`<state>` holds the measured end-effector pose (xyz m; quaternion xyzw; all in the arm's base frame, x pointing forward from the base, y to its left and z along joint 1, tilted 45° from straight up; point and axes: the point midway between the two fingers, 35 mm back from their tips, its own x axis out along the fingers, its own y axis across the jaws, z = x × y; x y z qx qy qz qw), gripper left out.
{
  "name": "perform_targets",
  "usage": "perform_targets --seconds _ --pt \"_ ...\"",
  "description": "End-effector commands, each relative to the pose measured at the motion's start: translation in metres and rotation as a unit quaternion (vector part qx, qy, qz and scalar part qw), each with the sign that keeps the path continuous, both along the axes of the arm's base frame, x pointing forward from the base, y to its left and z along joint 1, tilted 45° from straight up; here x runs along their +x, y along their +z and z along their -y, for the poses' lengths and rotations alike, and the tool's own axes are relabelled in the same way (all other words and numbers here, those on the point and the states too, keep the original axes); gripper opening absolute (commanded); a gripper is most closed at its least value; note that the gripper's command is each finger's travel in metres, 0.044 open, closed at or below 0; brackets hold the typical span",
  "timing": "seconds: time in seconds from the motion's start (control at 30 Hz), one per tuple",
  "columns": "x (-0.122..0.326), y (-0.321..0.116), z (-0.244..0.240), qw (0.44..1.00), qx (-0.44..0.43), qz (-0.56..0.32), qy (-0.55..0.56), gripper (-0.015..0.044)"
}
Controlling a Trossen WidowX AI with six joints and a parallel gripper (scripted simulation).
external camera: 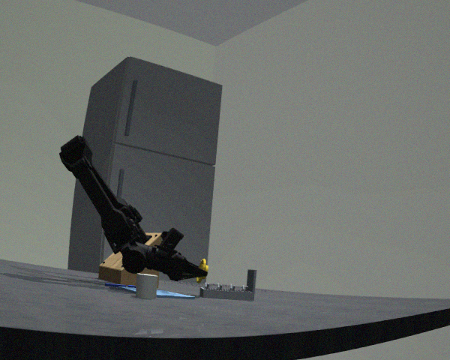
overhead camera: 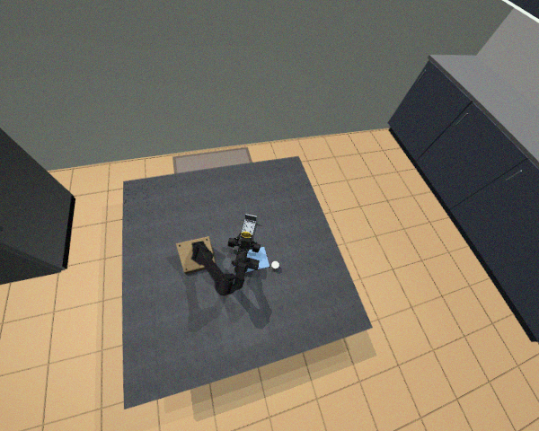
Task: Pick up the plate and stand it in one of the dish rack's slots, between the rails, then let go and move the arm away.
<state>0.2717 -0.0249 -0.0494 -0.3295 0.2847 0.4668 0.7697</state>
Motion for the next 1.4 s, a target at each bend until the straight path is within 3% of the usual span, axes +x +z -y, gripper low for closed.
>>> perform_targets --seconds 0.0,1.37 --pt "-0.002 0.003 0.003 0.998 -0.004 0.051 0.026 0.0" --pt "0.014 -0.022 -0.023 0.998 -0.005 0.054 0.027 0.0"
